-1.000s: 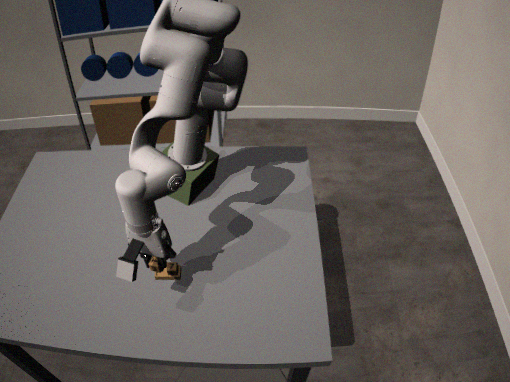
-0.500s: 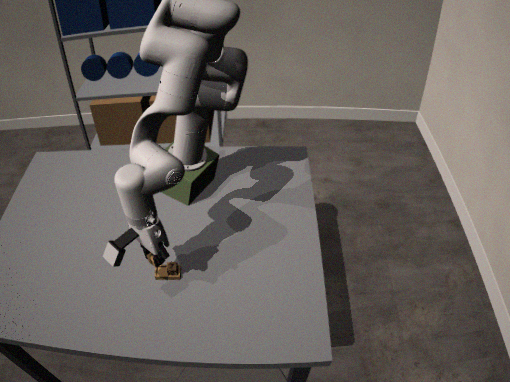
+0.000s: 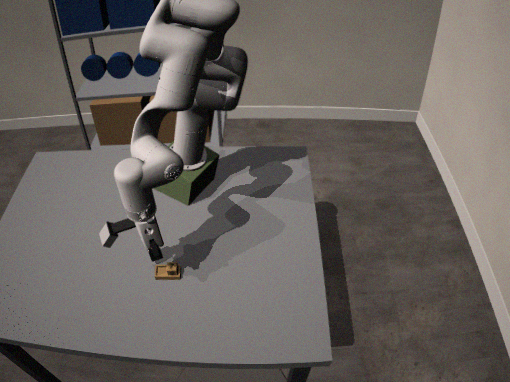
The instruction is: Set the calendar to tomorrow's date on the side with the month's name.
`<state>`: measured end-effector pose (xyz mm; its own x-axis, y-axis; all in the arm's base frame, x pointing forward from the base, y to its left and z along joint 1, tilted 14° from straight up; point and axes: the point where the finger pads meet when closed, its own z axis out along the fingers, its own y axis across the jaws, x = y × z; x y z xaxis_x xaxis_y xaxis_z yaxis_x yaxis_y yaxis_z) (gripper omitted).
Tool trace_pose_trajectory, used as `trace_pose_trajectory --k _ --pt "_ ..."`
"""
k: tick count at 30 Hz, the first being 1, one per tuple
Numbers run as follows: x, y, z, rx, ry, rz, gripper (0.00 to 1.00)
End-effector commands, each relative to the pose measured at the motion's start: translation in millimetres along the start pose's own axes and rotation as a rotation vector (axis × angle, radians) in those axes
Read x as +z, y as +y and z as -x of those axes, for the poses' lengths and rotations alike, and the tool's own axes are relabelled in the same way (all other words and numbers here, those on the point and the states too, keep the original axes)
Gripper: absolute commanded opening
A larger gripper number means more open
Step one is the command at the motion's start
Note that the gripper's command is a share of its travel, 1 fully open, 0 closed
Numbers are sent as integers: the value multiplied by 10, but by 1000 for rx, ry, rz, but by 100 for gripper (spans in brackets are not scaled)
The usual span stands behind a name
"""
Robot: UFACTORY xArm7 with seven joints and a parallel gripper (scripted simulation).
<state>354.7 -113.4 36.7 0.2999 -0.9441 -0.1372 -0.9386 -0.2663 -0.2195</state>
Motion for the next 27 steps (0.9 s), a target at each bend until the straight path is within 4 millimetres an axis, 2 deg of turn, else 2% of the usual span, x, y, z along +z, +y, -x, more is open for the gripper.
trace_pose_trajectory --k 1,11,27 --pt "-11 50 9 150 8 11 27" --pt "-6 150 43 382 4 9 27" --pt "-5 156 45 397 3 9 27"
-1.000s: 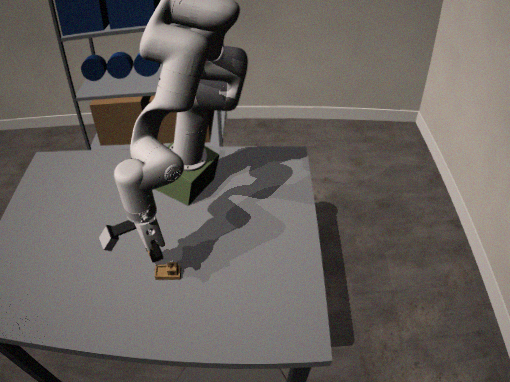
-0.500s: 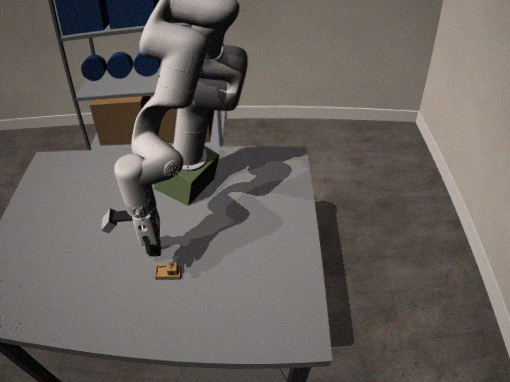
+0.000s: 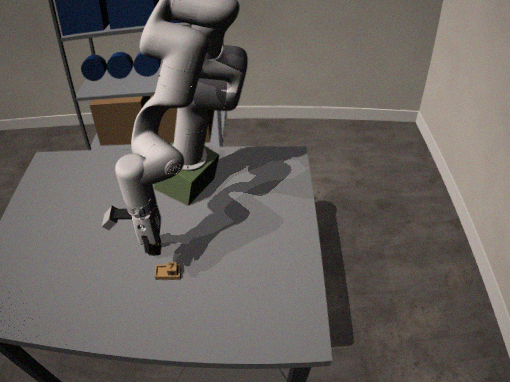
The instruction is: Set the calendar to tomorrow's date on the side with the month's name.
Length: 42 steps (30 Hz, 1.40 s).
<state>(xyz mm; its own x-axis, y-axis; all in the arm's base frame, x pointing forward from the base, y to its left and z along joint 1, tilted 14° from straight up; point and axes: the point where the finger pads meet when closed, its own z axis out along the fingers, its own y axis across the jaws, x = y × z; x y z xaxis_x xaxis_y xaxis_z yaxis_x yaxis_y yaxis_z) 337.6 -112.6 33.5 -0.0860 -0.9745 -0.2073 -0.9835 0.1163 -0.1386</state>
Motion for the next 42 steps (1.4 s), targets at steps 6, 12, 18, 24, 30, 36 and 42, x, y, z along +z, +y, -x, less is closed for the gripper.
trace_pose_trajectory --k 6,12,18,24,30,36,42 --pt "-2 -12 -5 1 1 -3 27" --pt "75 -13 -4 1 1 -3 27" --pt "234 -13 -4 1 1 -3 27" --pt "364 -13 -3 1 1 -3 27" --pt "542 -13 -2 1 1 -3 27" --pt "632 -14 -2 1 1 -3 27" --pt "640 -13 -2 1 1 -3 27"
